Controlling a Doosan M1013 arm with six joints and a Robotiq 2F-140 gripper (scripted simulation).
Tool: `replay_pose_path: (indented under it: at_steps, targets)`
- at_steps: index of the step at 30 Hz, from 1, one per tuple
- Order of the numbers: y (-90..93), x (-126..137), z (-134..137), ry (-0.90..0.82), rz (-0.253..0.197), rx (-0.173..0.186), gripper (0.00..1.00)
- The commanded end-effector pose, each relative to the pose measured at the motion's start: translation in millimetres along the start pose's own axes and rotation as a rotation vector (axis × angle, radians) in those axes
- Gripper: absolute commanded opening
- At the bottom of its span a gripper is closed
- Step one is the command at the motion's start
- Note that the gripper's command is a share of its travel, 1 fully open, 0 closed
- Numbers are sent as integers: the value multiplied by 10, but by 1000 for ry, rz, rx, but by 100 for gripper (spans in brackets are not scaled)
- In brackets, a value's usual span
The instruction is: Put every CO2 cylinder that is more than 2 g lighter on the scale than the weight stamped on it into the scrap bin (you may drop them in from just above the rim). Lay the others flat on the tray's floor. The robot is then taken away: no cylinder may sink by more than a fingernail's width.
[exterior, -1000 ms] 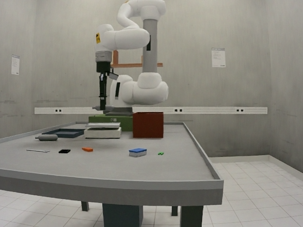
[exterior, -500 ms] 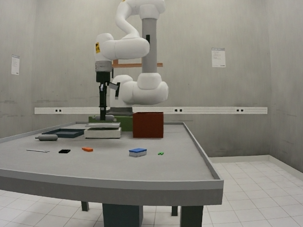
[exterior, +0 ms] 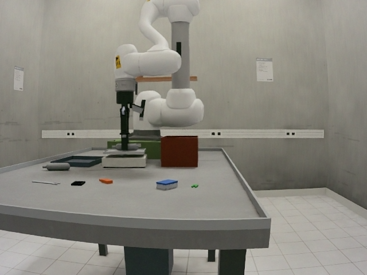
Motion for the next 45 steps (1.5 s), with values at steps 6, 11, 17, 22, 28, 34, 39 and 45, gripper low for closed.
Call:
replay_pose_path:
  at_steps: [6, 11, 17, 22, 28, 34, 39, 45]
  targets:
    - [-3, 0, 4, 0, 0, 1, 10]
    - [-3, 0, 4, 0, 0, 1, 39]
    - [-3, 0, 4, 0, 0, 1, 39]
    - [-3, 0, 4, 0, 0, 1, 39]
    - [-3, 0, 4, 0, 0, 1, 39]
    - [-3, 0, 4, 0, 0, 1, 39]
    - [-3, 0, 4, 0, 0, 1, 39]
    - [-21, 0, 4, 0, 0, 1, 39]
Point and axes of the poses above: the point where the finger pads meet when closed, its own y axis out along the fingers, its own z axis across the jaws, x = y × z, the point moved 9 cm from there along -y, back along the fingers, and after that the axes turned 6 degrees about y, right-handed, at the moved point
